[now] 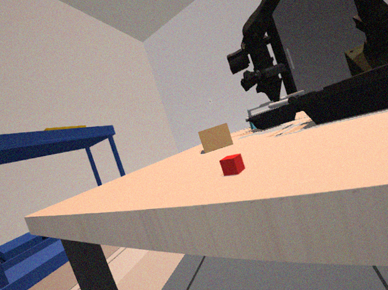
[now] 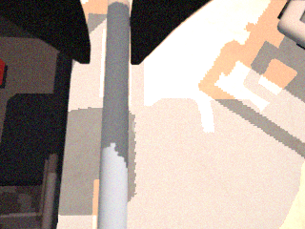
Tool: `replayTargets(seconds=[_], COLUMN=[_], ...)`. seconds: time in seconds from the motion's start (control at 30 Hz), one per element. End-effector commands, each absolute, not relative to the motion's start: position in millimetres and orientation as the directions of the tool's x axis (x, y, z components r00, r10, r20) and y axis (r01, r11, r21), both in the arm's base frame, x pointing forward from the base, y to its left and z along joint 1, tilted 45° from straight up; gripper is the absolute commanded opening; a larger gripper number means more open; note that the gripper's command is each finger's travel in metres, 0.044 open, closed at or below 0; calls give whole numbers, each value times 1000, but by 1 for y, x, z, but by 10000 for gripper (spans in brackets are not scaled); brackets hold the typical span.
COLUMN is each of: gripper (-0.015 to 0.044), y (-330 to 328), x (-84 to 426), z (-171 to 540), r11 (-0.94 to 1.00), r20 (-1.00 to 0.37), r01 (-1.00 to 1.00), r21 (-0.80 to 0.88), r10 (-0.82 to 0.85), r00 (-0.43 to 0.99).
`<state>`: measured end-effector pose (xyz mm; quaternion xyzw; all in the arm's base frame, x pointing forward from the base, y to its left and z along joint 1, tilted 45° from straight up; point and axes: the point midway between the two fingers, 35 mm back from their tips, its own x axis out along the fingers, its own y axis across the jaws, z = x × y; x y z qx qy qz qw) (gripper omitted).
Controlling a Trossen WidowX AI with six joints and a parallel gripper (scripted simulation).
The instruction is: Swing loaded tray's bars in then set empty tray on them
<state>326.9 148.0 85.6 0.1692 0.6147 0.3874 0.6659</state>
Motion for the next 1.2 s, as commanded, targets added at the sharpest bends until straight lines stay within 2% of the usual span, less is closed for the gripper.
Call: replayTargets(seconds=[0.0, 0.47, 0.8, 1.17], gripper=[89, 89, 89, 89], y=[134, 122, 94, 96], x=[335, 346, 347, 347], z=[74, 32, 67, 61], r11=[665, 665, 667, 670], r20=[-706, -707, -708, -710], r01=[-302, -302, -302, -293], r21=[683, 683, 682, 682], r10=[707, 706, 705, 703], r00=[-42, -42, -42, -48])
